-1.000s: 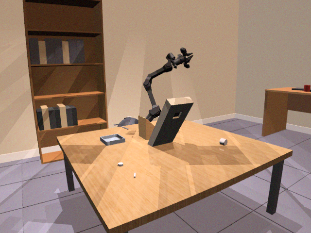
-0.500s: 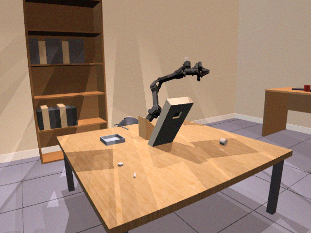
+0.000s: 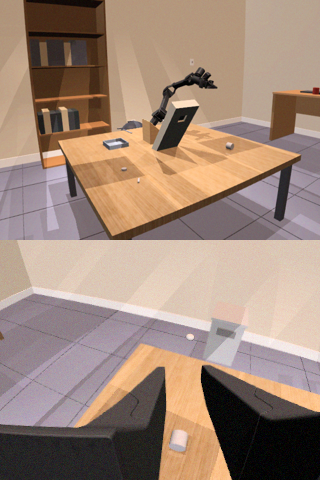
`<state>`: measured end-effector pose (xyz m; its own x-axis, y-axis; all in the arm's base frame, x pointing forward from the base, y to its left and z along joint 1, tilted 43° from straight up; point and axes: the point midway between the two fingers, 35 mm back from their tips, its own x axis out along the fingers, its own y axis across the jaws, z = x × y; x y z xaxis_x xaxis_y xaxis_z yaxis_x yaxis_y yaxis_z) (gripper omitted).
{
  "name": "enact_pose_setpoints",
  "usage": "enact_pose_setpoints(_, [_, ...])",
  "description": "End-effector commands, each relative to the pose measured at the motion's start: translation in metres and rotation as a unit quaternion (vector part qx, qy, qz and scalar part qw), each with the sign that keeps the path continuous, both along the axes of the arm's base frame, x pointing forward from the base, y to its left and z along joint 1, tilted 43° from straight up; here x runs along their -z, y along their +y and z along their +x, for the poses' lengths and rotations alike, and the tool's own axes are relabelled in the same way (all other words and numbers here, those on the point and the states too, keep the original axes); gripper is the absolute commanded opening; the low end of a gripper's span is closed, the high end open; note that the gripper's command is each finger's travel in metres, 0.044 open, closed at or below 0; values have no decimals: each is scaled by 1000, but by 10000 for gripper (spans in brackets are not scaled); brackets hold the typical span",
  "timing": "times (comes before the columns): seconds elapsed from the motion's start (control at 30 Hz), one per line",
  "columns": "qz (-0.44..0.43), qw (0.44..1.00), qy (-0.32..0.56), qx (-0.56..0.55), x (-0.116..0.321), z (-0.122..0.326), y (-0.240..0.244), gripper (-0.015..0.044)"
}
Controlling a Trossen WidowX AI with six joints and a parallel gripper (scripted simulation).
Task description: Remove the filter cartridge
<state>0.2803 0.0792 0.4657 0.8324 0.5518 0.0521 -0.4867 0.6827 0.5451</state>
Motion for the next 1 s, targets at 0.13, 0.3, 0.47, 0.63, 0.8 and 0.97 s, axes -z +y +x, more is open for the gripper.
enact_pose_setpoints(0.13, [205,936,277,71,111,46,-68,95])
enact_pose_setpoints(0.3, [369,823,414,124,175,48,-112,95])
enact_pose_setpoints(0.47, [539,650,511,164,232,35,-149,95])
enact_pose_setpoints(0.63, [691,426,556,180,278,11,-176,95])
enact_pose_setpoints(0.8, [773,254,555,174,303,-8,-190,95])
enact_pose_setpoints(0.97, [773,254,555,174,303,-8,-190,95])
